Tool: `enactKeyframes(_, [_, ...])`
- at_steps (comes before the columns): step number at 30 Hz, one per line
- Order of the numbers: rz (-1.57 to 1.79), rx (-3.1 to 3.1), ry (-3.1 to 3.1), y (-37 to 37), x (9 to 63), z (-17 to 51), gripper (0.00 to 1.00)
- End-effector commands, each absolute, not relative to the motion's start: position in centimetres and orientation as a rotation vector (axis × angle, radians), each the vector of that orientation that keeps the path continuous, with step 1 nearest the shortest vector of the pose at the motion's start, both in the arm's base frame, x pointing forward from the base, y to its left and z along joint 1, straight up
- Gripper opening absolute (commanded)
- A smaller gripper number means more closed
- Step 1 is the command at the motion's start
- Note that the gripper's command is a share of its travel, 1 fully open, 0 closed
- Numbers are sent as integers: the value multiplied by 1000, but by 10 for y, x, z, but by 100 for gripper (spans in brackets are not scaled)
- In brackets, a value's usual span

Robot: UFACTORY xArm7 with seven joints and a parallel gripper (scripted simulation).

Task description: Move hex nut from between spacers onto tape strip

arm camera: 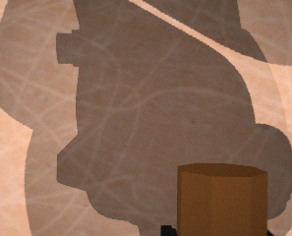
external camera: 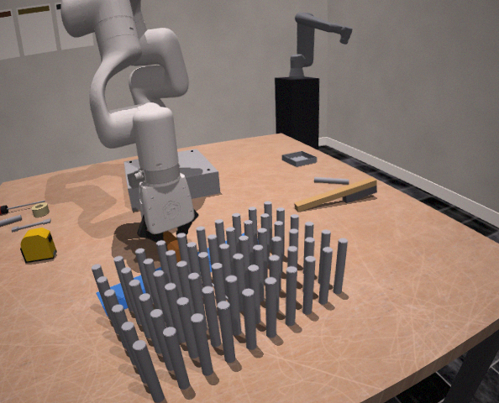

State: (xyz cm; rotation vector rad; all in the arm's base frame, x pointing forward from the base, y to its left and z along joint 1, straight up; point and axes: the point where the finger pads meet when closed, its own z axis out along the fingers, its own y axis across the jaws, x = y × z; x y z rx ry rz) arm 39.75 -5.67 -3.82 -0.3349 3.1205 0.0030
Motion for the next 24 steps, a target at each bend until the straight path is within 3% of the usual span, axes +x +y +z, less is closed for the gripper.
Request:
enactKeyframes(1, [1, -335, 3117, -57, 399, -37, 0])
enactKeyframes(24, [1, -335, 3116, -56, 411, -37, 0])
